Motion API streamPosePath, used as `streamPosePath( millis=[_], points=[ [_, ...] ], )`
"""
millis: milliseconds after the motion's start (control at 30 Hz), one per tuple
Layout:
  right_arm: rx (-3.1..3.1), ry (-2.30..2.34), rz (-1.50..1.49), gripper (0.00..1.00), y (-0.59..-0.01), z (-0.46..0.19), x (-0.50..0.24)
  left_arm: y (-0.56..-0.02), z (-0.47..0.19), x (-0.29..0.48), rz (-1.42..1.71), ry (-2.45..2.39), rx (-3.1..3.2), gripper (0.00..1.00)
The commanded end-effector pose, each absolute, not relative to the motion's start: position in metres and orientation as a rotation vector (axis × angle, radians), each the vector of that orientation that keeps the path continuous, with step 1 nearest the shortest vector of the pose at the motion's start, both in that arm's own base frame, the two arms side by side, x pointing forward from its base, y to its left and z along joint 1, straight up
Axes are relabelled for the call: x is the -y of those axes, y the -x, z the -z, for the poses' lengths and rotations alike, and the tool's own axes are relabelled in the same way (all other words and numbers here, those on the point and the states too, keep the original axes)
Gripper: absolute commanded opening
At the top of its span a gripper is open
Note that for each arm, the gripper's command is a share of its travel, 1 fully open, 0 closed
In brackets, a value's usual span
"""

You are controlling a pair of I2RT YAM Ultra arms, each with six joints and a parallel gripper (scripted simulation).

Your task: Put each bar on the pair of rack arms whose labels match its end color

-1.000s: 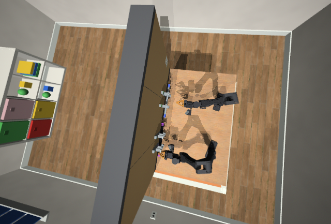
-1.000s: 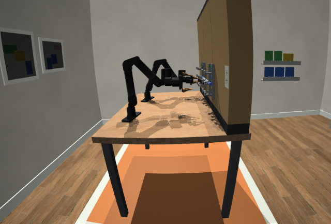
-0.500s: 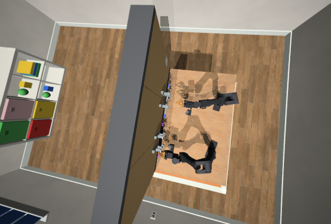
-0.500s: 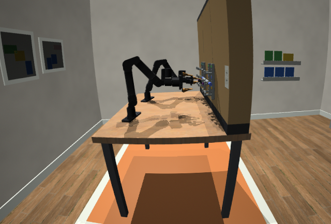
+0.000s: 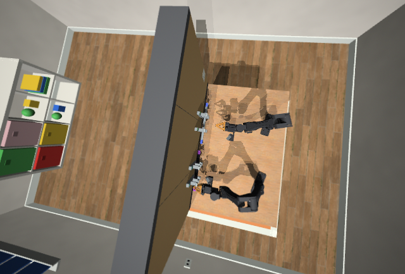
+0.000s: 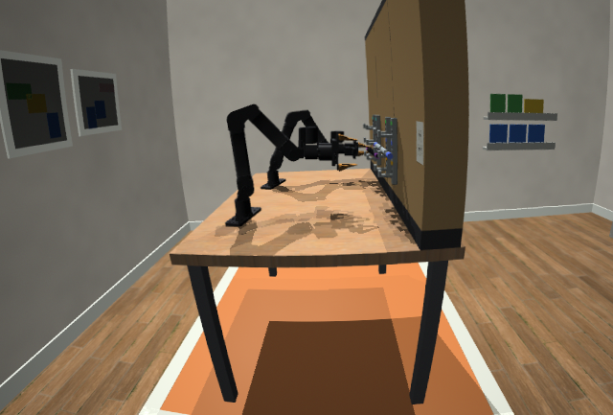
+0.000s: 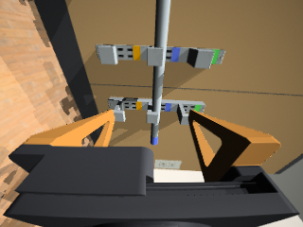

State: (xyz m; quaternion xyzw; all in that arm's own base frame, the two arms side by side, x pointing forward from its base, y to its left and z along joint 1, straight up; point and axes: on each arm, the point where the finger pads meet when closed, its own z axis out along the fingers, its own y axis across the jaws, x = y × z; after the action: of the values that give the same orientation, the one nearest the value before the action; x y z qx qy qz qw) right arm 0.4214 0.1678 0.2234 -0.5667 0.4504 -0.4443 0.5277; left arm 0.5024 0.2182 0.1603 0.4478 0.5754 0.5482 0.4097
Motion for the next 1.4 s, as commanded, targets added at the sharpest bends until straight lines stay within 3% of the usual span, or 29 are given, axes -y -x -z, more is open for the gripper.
streamPosePath(
  millis=[0, 1367],
  points=[
    [-1.065, 1.295, 1.065, 1.0, -0.418, -0.241, -0.162, -0.504, -0.176, -0.214, -1.401, -1.073, -1.4, 0.0],
    [-1.065, 1.295, 1.065, 1.0, -0.418, -0.241, -0.162, -0.504, -0.165, -0.214, -1.4, -1.073, -1.401, 0.0]
  ],
)
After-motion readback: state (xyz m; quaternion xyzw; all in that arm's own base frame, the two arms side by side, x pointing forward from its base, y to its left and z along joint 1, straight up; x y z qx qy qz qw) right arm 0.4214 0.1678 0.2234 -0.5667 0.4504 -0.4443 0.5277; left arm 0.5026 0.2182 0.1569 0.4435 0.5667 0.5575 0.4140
